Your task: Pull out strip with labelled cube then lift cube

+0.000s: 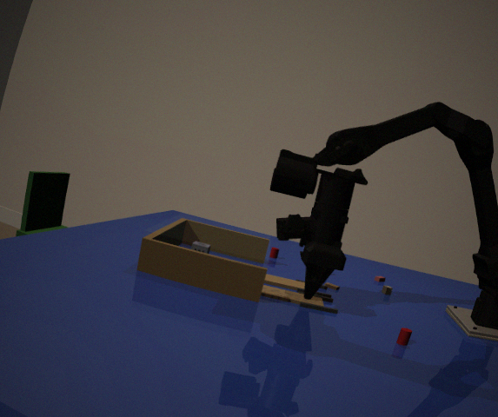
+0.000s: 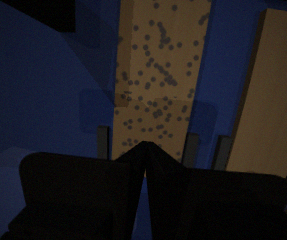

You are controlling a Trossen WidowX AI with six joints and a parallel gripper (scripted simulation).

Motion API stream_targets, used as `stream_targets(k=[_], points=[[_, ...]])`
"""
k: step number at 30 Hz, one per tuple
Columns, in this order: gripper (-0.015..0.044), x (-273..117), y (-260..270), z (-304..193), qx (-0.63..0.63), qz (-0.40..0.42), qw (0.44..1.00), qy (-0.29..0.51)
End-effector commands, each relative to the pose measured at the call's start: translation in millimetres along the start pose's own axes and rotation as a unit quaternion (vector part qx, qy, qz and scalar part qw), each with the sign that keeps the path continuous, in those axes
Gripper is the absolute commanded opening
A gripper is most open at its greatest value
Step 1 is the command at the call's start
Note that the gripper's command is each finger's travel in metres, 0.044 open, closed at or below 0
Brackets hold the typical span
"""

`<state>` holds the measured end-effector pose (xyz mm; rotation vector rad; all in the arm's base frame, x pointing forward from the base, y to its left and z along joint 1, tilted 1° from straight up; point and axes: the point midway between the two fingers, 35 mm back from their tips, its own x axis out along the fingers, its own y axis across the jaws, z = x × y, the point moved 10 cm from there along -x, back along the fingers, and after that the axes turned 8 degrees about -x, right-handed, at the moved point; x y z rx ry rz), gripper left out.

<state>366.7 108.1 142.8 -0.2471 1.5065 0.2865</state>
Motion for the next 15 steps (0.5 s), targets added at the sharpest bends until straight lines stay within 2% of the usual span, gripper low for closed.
stream_targets(k=[1, 15], points=[[0.0000, 2.5, -0.1, 0.1, 0.003, -0.002, 1.000, 0.000], [0.0000, 3.9, -0.2, 0.6, 0.003, -0.002, 1.000, 0.000]])
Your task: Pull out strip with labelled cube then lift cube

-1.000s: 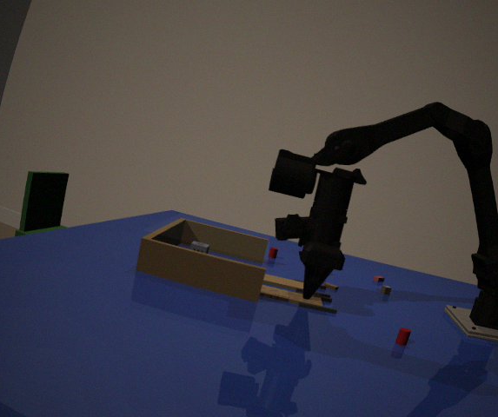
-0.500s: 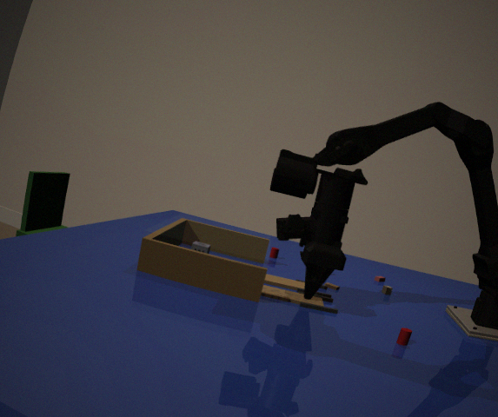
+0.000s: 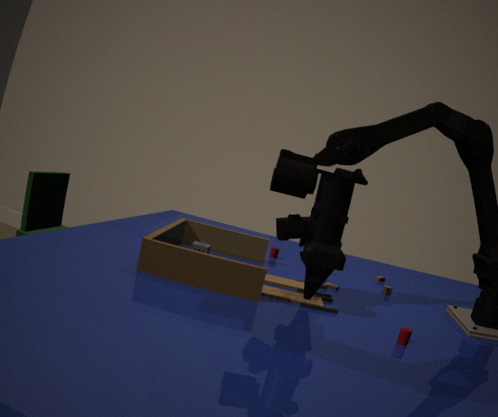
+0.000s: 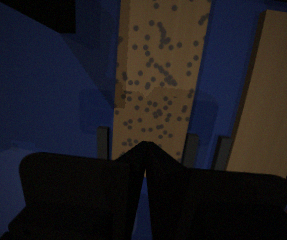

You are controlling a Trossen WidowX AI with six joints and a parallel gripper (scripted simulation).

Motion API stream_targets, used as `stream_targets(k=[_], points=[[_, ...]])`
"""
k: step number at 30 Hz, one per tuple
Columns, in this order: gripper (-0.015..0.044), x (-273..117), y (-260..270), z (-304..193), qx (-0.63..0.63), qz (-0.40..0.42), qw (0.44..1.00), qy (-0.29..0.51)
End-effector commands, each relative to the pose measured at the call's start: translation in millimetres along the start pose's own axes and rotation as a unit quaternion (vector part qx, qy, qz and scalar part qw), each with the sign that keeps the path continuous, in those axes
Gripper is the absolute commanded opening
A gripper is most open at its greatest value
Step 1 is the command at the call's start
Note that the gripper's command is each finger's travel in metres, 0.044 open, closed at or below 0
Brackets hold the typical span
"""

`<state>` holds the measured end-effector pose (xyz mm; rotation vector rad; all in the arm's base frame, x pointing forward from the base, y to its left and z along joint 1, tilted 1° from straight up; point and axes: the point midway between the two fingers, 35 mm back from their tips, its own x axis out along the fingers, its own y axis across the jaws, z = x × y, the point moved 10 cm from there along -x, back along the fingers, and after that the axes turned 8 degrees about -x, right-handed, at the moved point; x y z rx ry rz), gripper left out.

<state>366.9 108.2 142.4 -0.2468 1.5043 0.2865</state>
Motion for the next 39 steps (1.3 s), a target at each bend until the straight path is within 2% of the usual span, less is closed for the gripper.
stream_targets(k=[1, 39], points=[[0.0000, 4, 0, 0, 0.003, -0.002, 1.000, 0.001], [0.0000, 6, 6, -50, 0.003, -0.001, 1.000, 0.004]])
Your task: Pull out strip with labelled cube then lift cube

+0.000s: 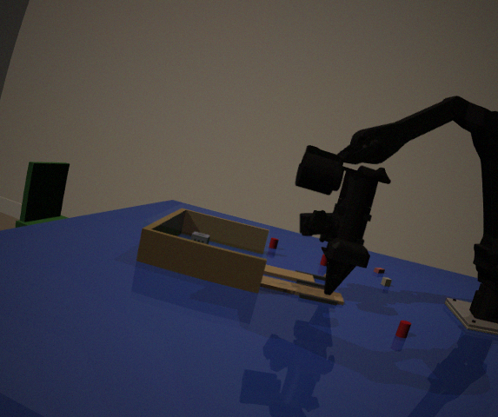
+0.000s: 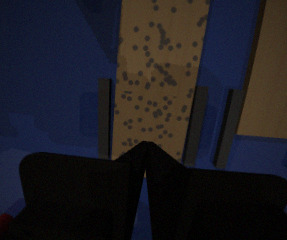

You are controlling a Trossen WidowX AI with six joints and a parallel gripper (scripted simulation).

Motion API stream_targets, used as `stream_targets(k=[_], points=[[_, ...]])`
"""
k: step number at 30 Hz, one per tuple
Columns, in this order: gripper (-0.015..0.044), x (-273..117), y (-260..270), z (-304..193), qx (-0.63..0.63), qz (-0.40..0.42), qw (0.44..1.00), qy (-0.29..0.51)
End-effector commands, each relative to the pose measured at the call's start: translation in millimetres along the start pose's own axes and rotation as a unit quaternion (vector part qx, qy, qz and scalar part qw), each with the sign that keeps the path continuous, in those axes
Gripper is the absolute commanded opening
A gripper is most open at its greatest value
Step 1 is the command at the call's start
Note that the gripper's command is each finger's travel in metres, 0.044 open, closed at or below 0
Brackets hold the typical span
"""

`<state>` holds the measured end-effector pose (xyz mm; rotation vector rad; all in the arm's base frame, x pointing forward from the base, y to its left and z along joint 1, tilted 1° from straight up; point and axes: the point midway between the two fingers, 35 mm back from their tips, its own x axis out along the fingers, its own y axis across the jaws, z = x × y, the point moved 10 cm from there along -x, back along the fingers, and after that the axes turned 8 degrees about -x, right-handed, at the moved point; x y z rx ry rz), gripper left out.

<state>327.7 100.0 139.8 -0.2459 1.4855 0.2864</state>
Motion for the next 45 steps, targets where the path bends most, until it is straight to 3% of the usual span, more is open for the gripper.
stream_targets(k=[1, 45], points=[[0.0000, 5, 1, -12, 0.003, 0.000, 1.000, 0.013], [0.0000, 5, 8, -75, 0.003, 0.000, 1.000, 0.016]])
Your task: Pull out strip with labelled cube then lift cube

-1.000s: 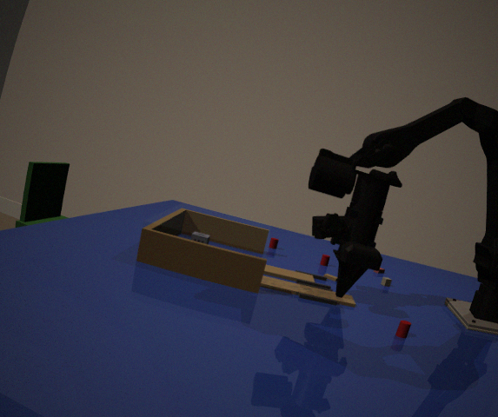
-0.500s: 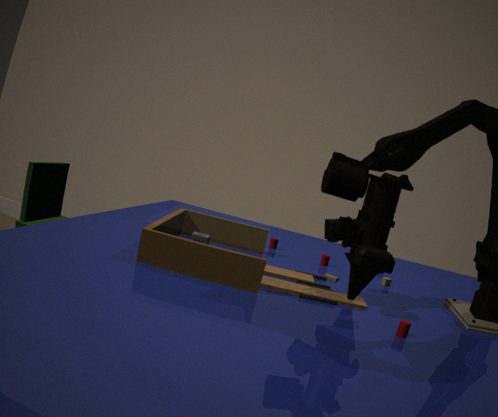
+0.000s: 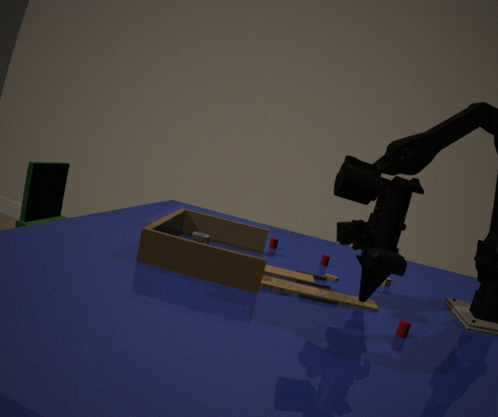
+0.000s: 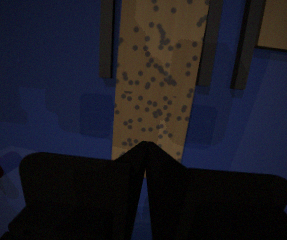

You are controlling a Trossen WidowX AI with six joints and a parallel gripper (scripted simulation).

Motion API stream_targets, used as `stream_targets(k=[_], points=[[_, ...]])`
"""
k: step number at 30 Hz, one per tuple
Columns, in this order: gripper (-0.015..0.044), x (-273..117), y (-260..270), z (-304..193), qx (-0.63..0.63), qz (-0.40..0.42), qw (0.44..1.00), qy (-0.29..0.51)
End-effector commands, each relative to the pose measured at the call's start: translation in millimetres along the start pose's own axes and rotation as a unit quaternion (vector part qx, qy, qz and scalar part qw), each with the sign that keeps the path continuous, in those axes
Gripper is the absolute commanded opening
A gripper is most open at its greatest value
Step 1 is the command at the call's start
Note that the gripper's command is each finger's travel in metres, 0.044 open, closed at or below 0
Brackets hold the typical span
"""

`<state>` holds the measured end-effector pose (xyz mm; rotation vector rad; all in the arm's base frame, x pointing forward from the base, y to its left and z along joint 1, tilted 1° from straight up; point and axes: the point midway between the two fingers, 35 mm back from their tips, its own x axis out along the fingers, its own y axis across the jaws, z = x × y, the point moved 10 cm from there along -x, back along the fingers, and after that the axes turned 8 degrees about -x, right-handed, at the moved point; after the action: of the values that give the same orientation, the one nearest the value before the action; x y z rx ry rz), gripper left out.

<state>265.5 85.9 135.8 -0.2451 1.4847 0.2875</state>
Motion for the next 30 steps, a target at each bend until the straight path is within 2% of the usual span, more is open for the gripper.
stream_targets(k=[1, 30], points=[[0.0000, 6, 1, -13, 0.003, 0.000, 1.000, 0.016], [0.0000, 5, 5, -51, 0.003, 0.000, 1.000, 0.018]])
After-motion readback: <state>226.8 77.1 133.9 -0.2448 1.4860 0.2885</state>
